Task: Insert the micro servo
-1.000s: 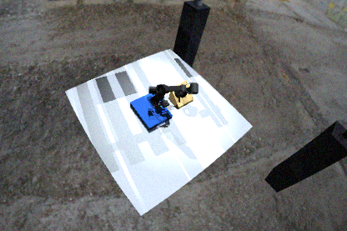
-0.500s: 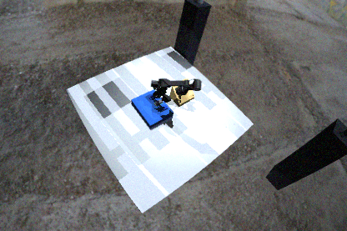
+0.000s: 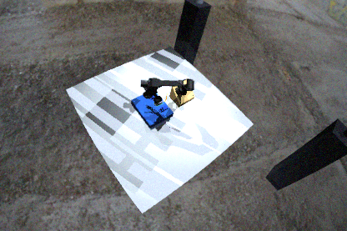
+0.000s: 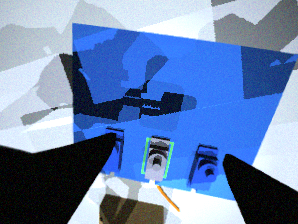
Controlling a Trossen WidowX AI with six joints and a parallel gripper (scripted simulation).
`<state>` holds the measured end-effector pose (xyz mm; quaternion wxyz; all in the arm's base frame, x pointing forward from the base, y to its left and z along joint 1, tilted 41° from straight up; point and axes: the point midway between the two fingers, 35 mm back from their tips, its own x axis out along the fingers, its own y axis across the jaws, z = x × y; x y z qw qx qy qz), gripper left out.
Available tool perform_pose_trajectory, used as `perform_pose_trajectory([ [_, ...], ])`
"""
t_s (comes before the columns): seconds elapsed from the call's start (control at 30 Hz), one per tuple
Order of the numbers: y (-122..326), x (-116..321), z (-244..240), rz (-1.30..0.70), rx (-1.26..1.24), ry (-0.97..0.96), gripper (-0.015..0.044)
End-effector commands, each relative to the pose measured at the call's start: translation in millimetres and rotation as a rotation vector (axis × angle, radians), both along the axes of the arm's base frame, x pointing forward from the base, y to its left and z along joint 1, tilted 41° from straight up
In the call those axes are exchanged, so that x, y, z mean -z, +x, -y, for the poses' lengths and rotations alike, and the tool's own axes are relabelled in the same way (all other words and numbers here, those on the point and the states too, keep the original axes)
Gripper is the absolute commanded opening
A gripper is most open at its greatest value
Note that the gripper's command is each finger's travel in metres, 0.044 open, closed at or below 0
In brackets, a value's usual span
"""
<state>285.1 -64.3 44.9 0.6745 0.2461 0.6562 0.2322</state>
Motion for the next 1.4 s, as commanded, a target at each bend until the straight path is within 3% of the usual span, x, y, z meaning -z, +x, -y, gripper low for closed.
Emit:
perform_pose_trajectory([
  [0.0,14.8,-7.9,4.8,-0.007,0.004,0.006,0.044],
  [0.27,4.6,-44.8,33.4,0.005,-0.002,-0.002,0.044],
  [1.37,4.6,-44.8,33.4,0.005,-0.002,-0.002,0.044],
])
